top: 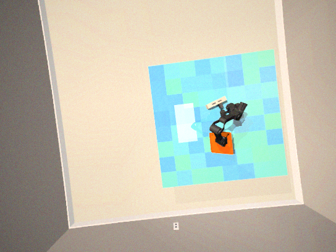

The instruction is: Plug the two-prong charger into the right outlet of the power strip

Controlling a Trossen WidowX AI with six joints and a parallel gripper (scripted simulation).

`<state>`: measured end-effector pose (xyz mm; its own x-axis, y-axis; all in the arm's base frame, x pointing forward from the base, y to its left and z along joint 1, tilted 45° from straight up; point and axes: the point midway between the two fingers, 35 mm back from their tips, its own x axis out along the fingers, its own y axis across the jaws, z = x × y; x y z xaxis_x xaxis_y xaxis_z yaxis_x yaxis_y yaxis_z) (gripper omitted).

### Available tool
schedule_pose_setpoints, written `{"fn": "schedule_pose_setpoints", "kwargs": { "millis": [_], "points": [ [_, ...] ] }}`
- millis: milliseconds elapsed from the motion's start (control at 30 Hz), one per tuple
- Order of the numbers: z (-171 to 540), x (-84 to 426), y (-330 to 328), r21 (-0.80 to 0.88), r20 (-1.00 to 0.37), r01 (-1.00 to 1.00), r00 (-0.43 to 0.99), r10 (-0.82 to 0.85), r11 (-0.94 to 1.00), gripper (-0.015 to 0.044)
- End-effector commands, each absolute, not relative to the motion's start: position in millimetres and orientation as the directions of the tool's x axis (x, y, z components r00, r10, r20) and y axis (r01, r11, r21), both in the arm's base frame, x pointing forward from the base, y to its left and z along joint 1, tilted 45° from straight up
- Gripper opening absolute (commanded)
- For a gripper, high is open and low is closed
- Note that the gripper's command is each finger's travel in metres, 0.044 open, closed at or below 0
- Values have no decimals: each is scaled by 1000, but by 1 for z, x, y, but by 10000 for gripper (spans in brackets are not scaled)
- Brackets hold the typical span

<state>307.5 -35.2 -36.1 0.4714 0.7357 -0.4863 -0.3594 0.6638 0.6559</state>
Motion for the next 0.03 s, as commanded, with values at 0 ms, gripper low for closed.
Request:
{"fn": "schedule_pose_setpoints", "kwargs": {
  "millis": [0],
  "points": [
    [-35, 308, -35, 658, -483, -359, 474, 736, 662, 440]
  ]
}}
